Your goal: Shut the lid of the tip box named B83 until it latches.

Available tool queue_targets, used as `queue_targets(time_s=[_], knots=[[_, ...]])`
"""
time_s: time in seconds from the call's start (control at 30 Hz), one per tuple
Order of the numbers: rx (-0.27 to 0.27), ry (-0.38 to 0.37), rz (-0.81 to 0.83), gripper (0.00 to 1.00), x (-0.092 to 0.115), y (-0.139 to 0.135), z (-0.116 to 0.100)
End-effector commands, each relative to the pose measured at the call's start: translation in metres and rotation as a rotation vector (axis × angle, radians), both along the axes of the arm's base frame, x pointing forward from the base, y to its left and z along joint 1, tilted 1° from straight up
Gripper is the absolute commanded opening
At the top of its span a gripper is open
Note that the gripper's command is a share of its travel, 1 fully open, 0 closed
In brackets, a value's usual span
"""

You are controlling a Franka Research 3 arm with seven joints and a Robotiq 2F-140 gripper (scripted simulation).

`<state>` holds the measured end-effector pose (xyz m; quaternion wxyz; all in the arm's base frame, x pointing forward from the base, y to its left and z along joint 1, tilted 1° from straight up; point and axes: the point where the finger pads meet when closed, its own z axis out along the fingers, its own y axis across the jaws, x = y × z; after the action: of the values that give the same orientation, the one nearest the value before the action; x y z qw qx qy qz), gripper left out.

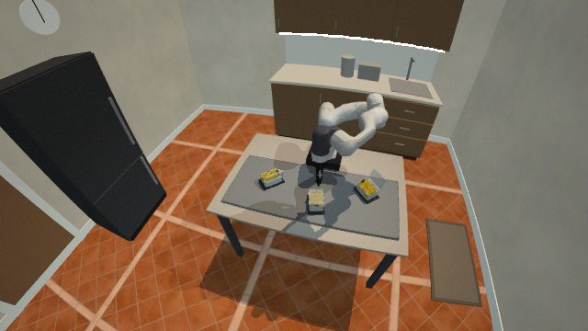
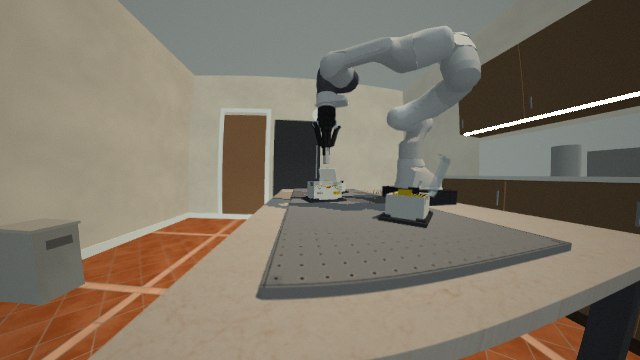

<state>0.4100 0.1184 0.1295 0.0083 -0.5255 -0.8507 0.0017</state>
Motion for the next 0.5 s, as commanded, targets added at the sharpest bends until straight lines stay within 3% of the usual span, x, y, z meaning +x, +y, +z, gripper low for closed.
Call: queue_targets(time_s=[0.0, 0.47], knots=[[0.001, -0.008, -0.018, 0.00, 0.000, 0.006, -0.007], [0.001, -0.008, -0.018, 0.00, -0.009, 0.023, -0.032]])
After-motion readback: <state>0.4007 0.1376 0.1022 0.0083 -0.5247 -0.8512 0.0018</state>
